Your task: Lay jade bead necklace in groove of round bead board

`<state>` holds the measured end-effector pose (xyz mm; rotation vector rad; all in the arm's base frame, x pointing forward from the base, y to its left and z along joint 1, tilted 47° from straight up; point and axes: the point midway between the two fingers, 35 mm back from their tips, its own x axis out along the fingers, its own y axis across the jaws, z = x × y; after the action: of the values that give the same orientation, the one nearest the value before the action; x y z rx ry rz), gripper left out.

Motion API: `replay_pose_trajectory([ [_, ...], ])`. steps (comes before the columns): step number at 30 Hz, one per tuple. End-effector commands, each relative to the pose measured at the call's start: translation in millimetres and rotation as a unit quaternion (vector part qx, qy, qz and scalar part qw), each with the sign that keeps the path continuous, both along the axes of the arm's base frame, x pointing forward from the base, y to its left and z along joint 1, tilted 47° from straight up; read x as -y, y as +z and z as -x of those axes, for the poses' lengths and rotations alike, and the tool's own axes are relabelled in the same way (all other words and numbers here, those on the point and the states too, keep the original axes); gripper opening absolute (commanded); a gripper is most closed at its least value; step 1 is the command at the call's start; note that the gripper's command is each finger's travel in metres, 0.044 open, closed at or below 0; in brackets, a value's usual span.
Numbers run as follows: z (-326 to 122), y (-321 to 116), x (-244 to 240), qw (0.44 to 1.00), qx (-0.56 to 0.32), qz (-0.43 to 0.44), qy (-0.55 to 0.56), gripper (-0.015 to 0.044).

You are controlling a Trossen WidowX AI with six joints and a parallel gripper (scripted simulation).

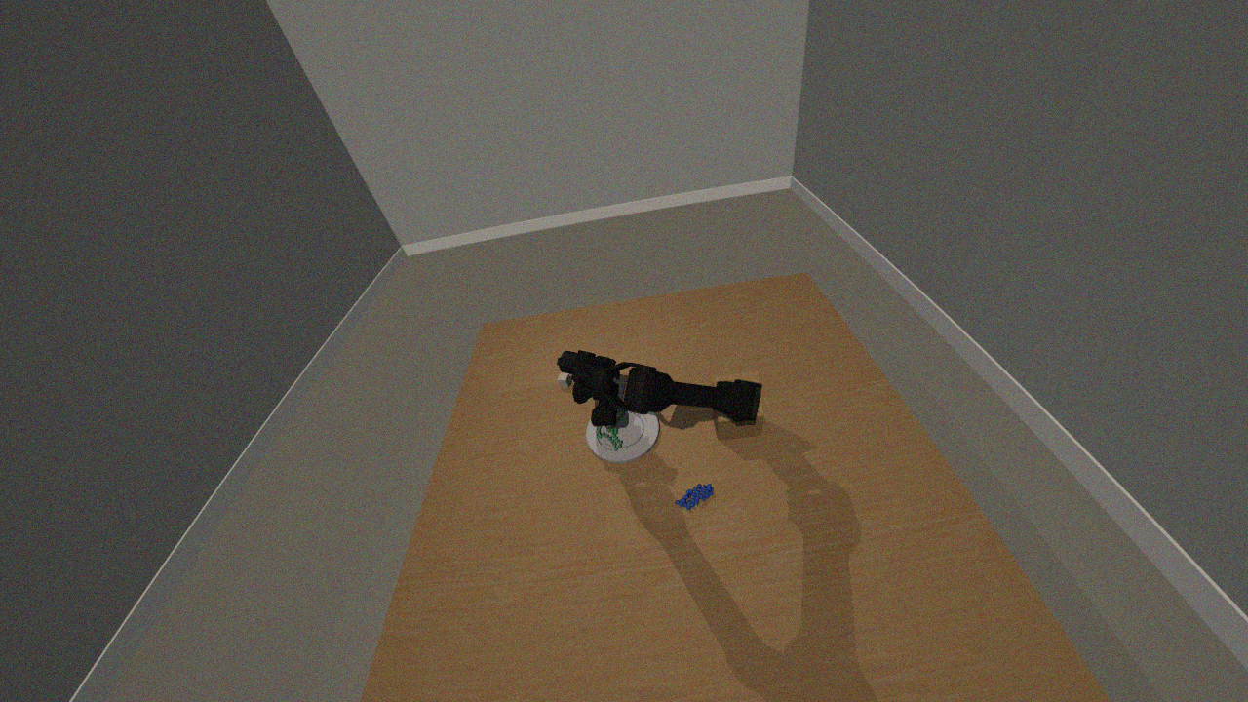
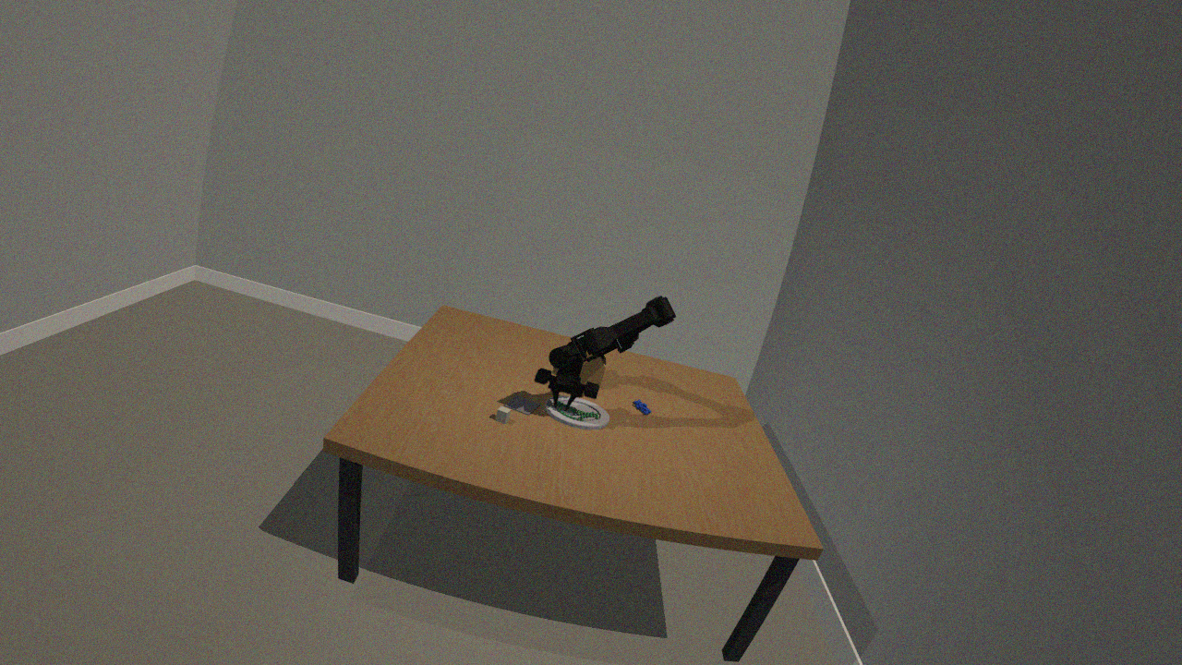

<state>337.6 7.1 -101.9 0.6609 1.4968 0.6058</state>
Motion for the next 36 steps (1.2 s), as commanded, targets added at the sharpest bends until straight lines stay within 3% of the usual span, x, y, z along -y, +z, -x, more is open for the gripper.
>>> replay_pose_trajectory([
  [1, -0.3, 0.4, 0.1, 1.0, 0.001, 0.0, 0.0, 0.0118],
  [19, -0.3, 0.4, 0.1, 1.0, 0.001, 0.0, 0.0, 0.0],
  [36, 0.5, 3.3, 4.8, 1.0, -0.002, -0.002, -0.003, 0.0],
])
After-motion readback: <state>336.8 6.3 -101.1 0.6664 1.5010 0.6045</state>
